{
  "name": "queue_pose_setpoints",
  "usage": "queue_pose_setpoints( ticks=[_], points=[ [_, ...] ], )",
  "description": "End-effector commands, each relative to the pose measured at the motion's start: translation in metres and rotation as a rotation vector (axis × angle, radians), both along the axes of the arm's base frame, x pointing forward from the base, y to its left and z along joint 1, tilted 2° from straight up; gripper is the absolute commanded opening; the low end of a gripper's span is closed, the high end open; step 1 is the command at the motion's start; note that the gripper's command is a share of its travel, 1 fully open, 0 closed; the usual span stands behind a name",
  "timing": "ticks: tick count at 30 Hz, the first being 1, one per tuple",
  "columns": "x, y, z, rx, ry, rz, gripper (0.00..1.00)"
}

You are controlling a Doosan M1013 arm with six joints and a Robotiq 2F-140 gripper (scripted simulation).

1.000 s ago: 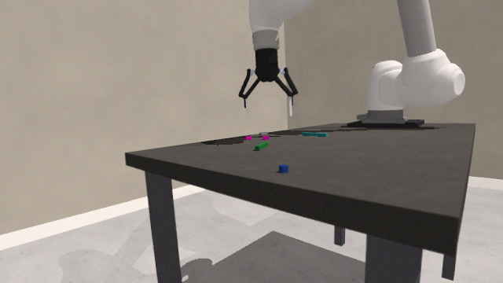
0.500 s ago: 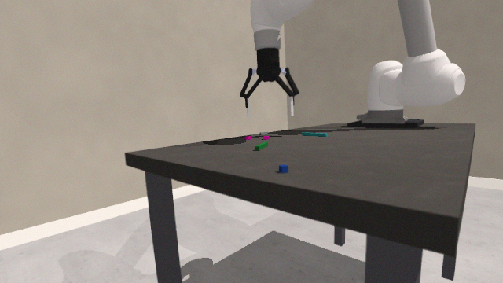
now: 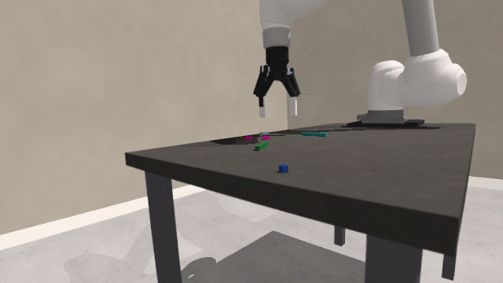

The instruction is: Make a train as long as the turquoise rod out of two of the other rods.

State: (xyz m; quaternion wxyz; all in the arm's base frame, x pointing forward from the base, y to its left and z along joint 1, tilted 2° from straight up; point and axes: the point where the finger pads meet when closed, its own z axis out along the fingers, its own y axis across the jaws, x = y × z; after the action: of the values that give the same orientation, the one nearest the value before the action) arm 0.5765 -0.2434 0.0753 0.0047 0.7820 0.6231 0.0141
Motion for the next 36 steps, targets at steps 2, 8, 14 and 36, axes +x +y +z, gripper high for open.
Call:
queue_pose_setpoints(
  ticks=[2, 8, 14, 36],
  points=[
    [-0.002, 0.010, 0.000, 0.004, -0.008, 0.200, 1.00],
    [-0.004, 0.024, 0.001, -0.004, -0.012, 0.456, 1.00],
    [-0.006, 0.035, 0.001, -0.011, -0.015, 0.667, 1.00],
    [-0.018, 0.080, 0.001, -0.039, -0.027, 1.533, 1.00]
  ],
)
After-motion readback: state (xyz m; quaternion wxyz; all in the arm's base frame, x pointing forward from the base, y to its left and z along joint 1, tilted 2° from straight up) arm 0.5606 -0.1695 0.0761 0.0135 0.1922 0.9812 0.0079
